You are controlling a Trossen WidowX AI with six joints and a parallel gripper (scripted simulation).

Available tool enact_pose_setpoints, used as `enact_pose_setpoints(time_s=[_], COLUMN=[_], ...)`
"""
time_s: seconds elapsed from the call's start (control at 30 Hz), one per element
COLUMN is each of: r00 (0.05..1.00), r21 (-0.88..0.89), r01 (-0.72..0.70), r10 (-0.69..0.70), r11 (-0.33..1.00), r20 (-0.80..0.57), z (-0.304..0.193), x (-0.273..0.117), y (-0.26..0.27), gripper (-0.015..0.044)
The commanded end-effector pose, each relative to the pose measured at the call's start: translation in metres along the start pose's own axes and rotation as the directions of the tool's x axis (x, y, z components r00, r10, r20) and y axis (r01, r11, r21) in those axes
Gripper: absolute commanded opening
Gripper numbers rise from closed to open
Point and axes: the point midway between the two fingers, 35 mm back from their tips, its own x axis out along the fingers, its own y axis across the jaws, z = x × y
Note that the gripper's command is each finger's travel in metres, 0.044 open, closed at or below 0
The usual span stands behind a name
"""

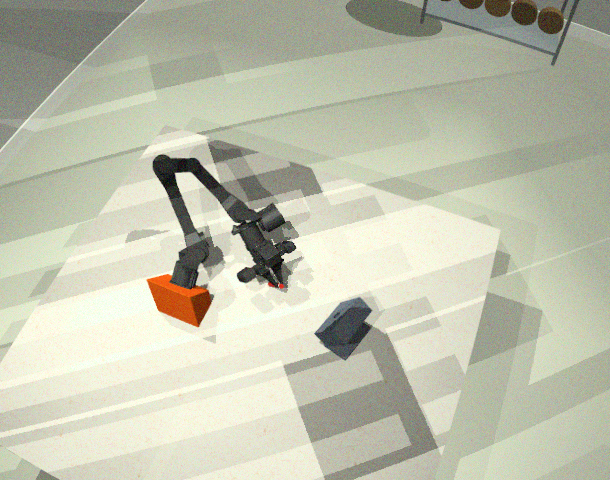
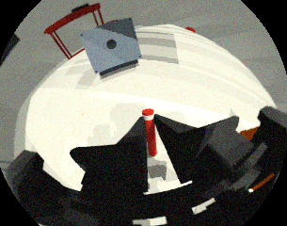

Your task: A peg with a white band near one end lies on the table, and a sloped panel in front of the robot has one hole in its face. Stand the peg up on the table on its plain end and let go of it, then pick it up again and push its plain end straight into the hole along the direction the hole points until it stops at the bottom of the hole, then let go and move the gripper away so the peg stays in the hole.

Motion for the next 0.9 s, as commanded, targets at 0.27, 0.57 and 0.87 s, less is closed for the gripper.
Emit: enact_pose_setpoints(time_s=[0.27,0.57,0.87], r00=[0.995,0.984,0.967], r21=[0.005,0.005,0.006], r01=[0.008,0.008,0.008], r10=[-0.009,-0.009,-0.01], r11=[1.0,1.0,1.0], r20=[0.103,0.18,0.255], z=[-0.006,-0.01,-0.014], x=[-0.007,-0.012,-0.016], y=[-0.005,-0.005,-0.005], gripper=[0.0049,0.0049,0.0049])
